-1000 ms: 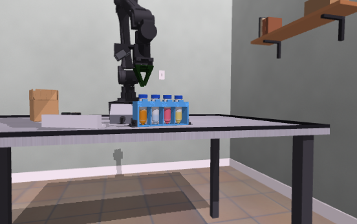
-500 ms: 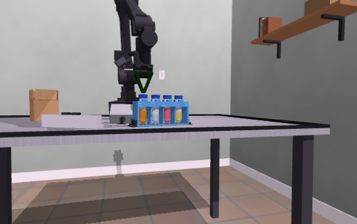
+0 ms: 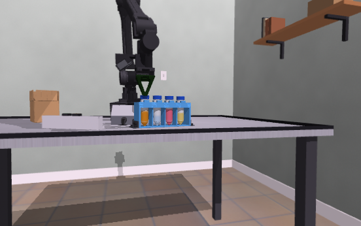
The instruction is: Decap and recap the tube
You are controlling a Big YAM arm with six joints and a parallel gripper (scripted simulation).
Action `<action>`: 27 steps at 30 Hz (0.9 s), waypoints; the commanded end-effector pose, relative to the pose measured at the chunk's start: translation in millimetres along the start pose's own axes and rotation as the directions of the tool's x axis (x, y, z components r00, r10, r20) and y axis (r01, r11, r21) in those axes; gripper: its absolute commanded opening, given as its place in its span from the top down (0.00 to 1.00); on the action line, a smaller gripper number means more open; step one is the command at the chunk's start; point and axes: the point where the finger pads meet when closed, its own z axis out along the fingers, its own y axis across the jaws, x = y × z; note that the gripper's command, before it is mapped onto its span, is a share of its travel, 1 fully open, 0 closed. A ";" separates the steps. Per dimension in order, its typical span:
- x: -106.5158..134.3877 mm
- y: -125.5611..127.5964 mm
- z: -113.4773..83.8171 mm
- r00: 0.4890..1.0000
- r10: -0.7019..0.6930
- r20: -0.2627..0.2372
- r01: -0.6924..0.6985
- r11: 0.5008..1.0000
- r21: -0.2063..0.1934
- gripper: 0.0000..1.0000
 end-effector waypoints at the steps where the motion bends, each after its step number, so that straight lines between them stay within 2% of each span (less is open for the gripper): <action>1: -6.9 -0.6 10.2 0.999 0.032 0.006 -0.032 0.999 0.006 0.51; 27: -7.6 -3.6 17.1 0.999 0.032 0.006 -0.032 0.999 0.006 0.51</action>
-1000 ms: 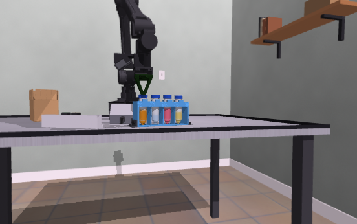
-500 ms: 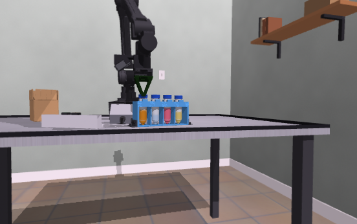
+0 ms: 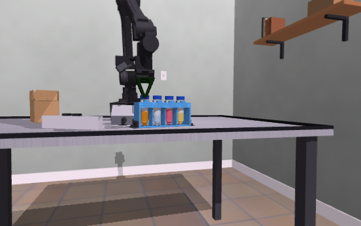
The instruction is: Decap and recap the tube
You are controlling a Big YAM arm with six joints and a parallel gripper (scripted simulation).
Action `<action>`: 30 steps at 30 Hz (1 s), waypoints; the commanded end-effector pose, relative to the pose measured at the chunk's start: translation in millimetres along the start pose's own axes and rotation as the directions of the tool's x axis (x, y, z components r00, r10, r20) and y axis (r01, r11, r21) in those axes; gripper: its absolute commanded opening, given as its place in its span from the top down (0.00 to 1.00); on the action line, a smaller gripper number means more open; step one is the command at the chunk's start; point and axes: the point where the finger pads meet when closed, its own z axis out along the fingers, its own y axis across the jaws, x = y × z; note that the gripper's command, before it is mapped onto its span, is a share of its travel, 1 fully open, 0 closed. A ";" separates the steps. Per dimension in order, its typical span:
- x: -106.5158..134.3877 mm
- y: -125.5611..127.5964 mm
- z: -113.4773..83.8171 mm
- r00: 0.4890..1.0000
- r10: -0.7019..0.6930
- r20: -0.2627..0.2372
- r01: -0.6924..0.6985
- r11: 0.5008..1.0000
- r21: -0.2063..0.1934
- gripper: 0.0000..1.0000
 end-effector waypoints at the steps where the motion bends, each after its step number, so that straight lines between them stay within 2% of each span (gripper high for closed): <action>1: -7.1 -1.8 10.5 1.000 0.030 0.006 -0.030 1.000 0.009 0.51; 8: -7.2 -2.4 10.9 1.000 0.030 0.006 -0.030 1.000 0.009 0.51; 9: -1.0 8.4 -3.9 1.000 0.009 -0.002 -0.009 1.000 -0.022 1.00; 23: -1.0 8.4 -3.9 1.000 0.009 -0.002 -0.009 1.000 -0.022 1.00; 24: -7.2 -2.4 10.9 0.999 -0.042 0.006 0.042 0.999 0.009 1.00; 26: -7.2 -2.3 10.6 0.990 -0.141 0.005 0.141 0.990 0.009 1.00; 28: -7.2 -2.3 10.6 0.990 -0.141 0.005 0.141 0.990 0.009 1.00; 30: -7.2 -2.3 10.3 0.971 -0.239 0.004 0.239 0.971 0.009 1.00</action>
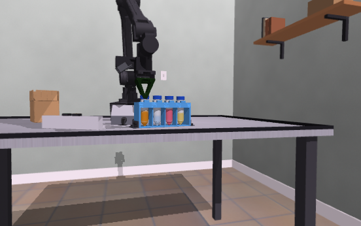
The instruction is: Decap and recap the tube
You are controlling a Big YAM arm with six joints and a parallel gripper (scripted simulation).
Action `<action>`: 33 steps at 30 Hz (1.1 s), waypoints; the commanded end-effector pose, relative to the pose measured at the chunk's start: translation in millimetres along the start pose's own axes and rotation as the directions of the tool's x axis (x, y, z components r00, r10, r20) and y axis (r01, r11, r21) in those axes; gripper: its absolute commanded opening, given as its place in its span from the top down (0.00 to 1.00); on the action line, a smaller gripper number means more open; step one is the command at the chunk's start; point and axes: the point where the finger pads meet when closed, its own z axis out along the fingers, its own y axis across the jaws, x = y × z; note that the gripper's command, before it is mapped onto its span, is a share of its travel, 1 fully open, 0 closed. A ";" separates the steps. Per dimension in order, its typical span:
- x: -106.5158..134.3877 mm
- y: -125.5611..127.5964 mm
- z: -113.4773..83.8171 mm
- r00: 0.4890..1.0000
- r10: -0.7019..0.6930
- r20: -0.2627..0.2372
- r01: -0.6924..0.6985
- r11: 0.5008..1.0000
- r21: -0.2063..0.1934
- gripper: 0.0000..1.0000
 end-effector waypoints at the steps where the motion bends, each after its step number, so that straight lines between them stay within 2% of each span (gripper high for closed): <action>1: -6.7 -0.3 7.4 0.984 -0.176 0.004 0.176 0.984 0.006 1.00; 4: -6.6 -0.4 7.0 0.947 -0.322 0.002 0.322 0.947 0.006 1.00; 7: -6.6 -0.5 6.5 0.888 -0.459 0.001 0.459 0.888 0.006 1.00; 13: -6.6 -0.7 5.6 0.719 -0.695 -0.001 0.695 0.719 0.005 1.00; 15: -6.6 -0.7 5.6 0.719 -0.695 -0.001 0.695 0.719 0.005 1.00; 23: -6.6 -0.9 4.4 0.383 -0.924 -0.003 0.924 0.383 0.005 1.00; 30: -6.6 -0.7 3.3 0.064 -0.998 -0.001 0.998 0.064 0.003 1.00; 32: -6.6 -0.7 3.3 0.064 -0.998 -0.001 0.998 0.064 0.003 1.00; 33: -6.6 -0.7 3.5 -0.006 -1.000 -0.003 1.000 -0.006 0.003 1.00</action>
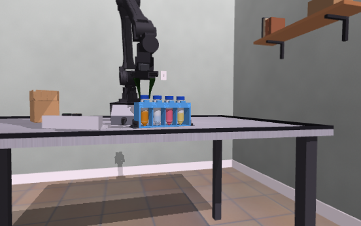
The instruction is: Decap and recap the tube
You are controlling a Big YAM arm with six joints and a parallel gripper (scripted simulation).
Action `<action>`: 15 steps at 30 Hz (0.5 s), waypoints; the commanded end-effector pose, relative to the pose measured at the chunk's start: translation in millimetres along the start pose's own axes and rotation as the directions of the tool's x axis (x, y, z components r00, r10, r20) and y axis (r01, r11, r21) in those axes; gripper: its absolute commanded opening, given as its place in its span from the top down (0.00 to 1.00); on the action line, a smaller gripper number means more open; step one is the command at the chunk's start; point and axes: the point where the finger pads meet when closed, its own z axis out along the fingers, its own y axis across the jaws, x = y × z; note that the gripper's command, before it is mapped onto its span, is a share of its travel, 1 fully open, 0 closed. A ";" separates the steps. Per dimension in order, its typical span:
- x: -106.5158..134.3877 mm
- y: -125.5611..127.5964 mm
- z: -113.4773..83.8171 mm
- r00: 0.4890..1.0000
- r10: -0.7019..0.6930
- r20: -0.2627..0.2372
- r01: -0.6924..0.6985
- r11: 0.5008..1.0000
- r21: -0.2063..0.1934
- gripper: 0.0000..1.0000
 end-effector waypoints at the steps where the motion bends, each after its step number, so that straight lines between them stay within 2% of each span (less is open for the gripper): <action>1: -0.4 -6.6 4.1 0.970 -0.242 -0.004 0.242 0.970 0.002 1.00; 5: -0.4 -6.6 3.9 0.903 -0.430 -0.004 0.430 0.903 0.001 1.00; 10: -0.1 -6.6 4.0 0.776 -0.630 -0.005 0.630 0.776 0.000 1.00; 14: 0.1 -6.7 4.1 0.664 -0.747 -0.006 0.747 0.664 -0.002 1.00; 15: 0.1 -6.7 4.1 0.664 -0.747 -0.006 0.747 0.664 -0.002 1.00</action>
